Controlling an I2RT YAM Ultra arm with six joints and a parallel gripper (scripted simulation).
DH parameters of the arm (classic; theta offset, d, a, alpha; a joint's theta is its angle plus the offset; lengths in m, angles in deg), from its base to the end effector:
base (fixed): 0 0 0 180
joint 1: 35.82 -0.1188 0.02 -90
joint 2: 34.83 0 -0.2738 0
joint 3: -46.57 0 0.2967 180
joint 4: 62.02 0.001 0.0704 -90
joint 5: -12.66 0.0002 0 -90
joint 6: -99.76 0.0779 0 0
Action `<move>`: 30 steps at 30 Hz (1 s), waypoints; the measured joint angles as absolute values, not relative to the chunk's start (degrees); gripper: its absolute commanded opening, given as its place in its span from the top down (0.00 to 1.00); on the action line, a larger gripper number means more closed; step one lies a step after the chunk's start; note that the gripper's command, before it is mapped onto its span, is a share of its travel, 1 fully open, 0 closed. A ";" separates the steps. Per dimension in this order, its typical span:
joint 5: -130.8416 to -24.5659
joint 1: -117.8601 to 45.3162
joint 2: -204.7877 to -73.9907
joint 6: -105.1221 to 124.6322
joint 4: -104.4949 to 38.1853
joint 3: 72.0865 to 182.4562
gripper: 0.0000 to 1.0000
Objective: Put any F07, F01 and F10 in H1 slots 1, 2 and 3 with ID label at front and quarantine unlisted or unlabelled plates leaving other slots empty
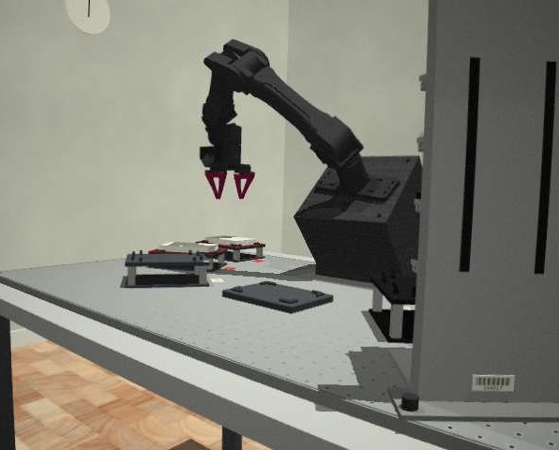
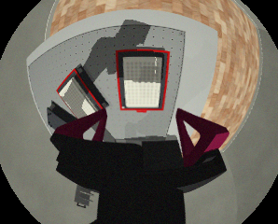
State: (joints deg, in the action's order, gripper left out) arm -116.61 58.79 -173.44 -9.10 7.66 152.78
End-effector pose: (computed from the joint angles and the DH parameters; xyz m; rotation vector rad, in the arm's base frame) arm 0.0141 -0.4510 0.0131 1.6631 1.9795 0.7342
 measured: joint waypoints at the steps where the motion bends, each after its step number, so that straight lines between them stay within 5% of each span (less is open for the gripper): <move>1: -116.58 58.98 -173.31 -9.29 8.03 153.00 0.00; 30: -115.21 64.38 -172.39 -16.13 23.49 163.56 0.00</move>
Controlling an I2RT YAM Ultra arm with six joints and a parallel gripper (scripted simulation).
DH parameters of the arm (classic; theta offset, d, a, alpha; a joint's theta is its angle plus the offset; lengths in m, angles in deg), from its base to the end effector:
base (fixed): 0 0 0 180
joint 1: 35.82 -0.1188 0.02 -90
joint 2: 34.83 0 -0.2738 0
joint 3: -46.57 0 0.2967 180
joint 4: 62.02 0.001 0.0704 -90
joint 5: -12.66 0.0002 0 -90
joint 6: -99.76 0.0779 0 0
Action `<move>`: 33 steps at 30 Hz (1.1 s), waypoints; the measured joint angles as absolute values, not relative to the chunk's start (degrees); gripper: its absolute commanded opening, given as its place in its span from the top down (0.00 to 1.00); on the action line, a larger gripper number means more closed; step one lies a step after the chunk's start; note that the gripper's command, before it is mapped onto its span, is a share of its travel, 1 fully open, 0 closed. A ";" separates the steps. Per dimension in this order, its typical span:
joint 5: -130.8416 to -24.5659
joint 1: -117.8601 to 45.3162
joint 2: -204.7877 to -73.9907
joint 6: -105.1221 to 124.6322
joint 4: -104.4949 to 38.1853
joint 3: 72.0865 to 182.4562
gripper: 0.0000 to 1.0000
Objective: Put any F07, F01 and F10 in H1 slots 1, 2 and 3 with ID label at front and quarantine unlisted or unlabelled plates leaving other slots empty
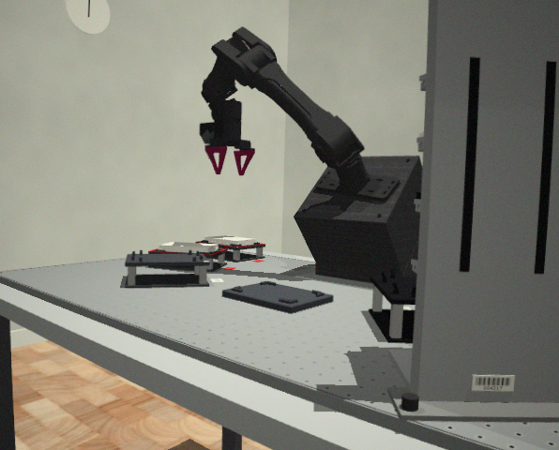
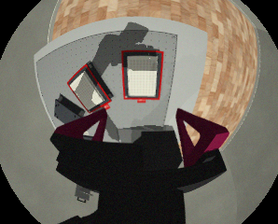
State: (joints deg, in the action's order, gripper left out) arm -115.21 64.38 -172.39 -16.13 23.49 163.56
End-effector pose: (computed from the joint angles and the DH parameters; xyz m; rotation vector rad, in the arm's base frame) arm -0.0340 -0.4644 0.0726 1.6589 1.9820 0.7265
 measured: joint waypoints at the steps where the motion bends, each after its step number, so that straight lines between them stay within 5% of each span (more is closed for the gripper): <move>1: -115.19 64.51 -172.41 -16.24 23.75 163.60 0.00; 33: -116.74 57.72 -158.40 -8.72 22.02 151.93 0.00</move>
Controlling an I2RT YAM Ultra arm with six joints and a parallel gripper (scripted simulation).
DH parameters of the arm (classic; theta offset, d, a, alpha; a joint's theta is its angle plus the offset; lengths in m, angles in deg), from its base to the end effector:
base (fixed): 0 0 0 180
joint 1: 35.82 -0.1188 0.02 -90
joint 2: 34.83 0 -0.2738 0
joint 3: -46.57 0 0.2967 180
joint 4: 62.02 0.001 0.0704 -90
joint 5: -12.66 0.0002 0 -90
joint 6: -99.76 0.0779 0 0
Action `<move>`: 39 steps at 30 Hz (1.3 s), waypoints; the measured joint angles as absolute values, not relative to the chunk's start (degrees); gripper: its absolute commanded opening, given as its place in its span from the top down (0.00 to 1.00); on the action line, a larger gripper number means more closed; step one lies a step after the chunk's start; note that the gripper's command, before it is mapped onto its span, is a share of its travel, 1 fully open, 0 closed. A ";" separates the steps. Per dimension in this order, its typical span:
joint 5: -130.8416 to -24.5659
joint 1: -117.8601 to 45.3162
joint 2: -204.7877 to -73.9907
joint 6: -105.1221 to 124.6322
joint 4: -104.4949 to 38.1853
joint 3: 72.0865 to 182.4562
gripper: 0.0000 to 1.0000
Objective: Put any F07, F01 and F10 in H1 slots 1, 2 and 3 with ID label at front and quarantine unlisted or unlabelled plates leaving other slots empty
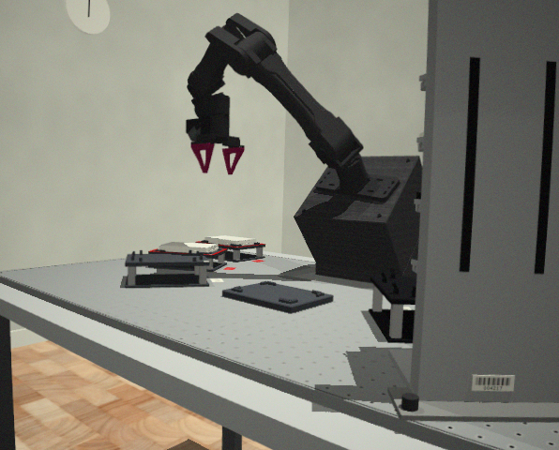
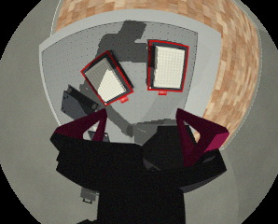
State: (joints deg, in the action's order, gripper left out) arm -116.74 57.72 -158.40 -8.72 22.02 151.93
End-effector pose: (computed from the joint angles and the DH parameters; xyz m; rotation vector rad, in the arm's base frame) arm 0.0241 -0.4276 0.1266 1.6545 1.9907 0.7479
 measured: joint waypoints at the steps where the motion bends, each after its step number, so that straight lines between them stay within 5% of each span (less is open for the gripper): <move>1: -116.82 57.43 -157.83 -8.35 21.98 151.62 0.00; 39: -118.35 45.50 -142.82 6.88 21.93 147.10 0.00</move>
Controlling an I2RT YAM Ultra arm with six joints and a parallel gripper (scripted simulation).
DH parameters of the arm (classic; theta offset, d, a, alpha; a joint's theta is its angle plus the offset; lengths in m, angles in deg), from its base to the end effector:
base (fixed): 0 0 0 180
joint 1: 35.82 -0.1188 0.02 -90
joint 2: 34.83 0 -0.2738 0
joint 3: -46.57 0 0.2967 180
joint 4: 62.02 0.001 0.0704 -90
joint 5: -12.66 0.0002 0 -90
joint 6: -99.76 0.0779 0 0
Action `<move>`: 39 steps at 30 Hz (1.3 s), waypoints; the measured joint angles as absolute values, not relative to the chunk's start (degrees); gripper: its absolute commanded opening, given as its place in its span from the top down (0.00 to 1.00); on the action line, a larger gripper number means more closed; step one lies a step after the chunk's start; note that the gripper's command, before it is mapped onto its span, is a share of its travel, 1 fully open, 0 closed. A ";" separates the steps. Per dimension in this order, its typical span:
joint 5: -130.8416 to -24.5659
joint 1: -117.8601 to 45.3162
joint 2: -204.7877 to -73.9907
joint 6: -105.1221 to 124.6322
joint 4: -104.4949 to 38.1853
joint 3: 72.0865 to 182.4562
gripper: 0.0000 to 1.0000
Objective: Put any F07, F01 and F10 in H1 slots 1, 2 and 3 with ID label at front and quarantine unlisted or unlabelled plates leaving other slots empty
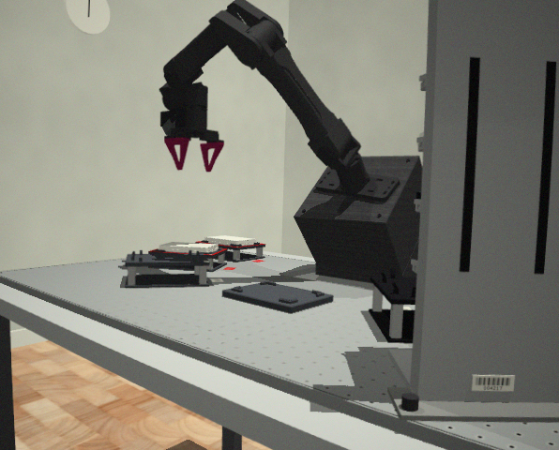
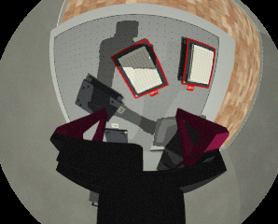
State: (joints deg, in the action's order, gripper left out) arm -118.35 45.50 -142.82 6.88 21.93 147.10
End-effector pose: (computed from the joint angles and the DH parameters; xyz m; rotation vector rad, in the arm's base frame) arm 0.1112 -0.3830 0.2116 1.6416 1.9926 0.7377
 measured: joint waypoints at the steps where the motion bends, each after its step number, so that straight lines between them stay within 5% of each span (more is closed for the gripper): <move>1: -118.40 45.28 -142.56 7.23 21.96 147.10 0.00; 39: -127.16 38.13 -121.42 0.15 12.32 128.65 0.00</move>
State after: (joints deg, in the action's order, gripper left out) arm -127.16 38.13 -121.42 0.15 12.32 128.65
